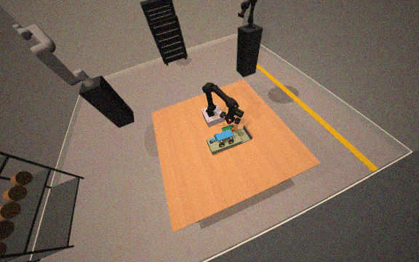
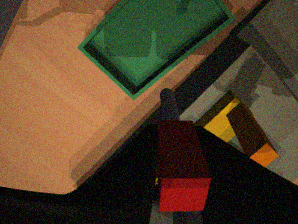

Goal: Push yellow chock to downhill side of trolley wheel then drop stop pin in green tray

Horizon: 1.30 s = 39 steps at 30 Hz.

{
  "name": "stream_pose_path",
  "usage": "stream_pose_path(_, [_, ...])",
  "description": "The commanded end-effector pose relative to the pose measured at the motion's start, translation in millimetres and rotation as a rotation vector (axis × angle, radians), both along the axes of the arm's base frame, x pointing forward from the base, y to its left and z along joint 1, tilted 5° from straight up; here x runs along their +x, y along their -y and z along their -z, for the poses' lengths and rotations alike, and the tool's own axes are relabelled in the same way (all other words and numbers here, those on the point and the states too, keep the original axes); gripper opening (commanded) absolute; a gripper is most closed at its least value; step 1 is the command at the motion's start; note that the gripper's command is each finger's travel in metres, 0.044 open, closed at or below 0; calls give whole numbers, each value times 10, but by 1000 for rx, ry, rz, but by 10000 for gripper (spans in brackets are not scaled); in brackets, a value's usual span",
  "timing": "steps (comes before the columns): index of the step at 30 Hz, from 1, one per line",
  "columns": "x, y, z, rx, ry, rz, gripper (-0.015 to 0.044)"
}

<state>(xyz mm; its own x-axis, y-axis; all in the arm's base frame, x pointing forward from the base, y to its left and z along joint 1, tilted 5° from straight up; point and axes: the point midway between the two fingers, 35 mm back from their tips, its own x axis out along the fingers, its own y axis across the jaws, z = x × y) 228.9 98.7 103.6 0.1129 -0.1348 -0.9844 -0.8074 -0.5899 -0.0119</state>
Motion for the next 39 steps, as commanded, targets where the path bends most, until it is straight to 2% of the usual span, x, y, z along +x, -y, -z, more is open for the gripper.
stream_pose_path(1, [-10, 8, 8, 11, -18, -106, 0])
stream_pose_path(23, [-1, 49, -4, 57, -51, -760, 0])
stream_pose_path(31, [-15, 49, 12, 58, -51, -781, 0])
stream_pose_path(39, [-194, 40, 204, 60, -54, -801, 0])
